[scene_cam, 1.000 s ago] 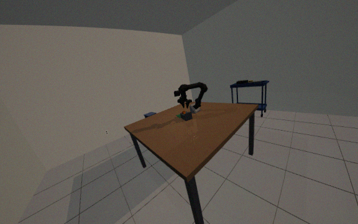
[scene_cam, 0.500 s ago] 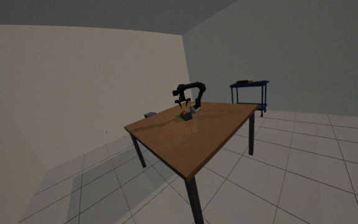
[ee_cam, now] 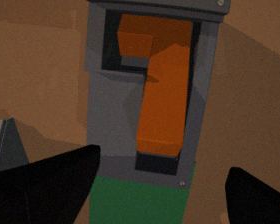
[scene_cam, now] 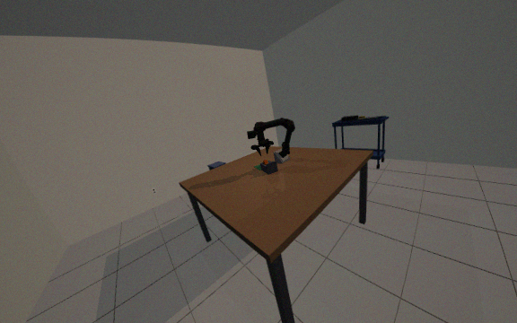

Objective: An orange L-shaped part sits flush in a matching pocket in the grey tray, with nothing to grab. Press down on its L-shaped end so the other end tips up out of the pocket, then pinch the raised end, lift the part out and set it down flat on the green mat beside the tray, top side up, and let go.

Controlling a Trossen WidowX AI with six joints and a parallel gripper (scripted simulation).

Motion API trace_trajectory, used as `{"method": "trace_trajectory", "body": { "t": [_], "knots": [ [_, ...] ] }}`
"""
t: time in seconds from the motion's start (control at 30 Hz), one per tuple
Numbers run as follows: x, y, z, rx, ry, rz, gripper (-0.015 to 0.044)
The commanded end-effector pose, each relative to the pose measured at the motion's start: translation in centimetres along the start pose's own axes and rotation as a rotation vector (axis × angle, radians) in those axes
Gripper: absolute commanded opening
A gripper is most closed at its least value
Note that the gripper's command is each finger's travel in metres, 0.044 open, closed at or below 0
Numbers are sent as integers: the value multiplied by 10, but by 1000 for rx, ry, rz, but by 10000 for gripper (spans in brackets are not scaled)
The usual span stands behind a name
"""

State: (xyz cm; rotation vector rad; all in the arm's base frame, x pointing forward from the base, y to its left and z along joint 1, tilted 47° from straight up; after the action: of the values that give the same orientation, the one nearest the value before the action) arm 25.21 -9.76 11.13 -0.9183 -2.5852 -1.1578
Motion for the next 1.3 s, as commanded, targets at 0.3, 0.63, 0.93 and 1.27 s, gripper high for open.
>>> {"method": "trace_trajectory", "body": {
  "t": [0.3, 0.63, 0.93, 1.27],
  "knots": [
    [0, -2, 33, 0, 9, -14, 280],
    [0, -2, 48, 1, 9, -14, 280],
    [0, -2, 63, 0, 9, -14, 280],
    [1, -2, 78, -1, 10, -15, 280]
  ]
}}
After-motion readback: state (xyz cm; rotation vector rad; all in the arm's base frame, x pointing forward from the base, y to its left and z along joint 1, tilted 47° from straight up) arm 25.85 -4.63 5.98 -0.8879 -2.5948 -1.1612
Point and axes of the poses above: the point midway between the two fingers, 35 mm back from their tips, its own z axis out along the fingers, its own x axis across the jaws, y = z × x, the point moved 1 cm from there along -z, back along the fingers, and after that the axes turned 14 degrees about z, right-handed, at the moved point
